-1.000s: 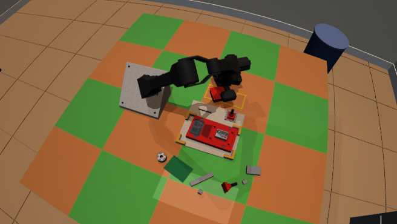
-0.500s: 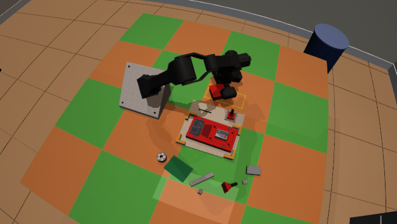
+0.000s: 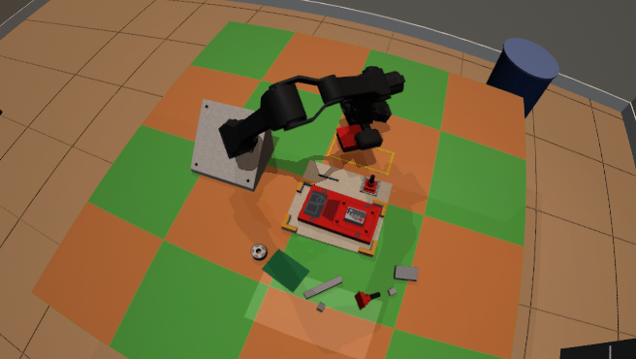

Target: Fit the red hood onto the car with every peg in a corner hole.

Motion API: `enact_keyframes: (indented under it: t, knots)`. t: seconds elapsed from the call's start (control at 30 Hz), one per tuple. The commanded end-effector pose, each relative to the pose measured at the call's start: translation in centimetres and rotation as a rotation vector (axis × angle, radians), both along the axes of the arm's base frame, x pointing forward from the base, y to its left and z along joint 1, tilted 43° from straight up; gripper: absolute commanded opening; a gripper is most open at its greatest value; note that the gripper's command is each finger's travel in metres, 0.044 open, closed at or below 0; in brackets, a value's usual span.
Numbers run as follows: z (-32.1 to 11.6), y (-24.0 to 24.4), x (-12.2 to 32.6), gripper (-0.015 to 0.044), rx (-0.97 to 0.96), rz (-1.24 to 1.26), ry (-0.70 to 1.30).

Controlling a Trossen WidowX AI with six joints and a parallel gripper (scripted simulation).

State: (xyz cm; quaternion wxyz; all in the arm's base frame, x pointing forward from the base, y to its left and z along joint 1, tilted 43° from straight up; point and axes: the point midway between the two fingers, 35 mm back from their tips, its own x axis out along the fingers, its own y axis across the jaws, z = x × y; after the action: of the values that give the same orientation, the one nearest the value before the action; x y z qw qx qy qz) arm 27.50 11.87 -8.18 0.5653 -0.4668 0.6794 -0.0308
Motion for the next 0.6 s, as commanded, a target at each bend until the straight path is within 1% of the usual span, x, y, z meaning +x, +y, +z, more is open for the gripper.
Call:
enact_keyframes:
  t: [0.0,0.4,0.57]
  knots:
    - [1.1,1.1,0.1,0.0000,0.008,-0.002,-0.007]
    - [2.6,2.5,-0.1,0.0000,0.009,-0.002,-0.007]
    - [2.5,1.9,0.0,0.0000,0.005,-0.006,-0.008]
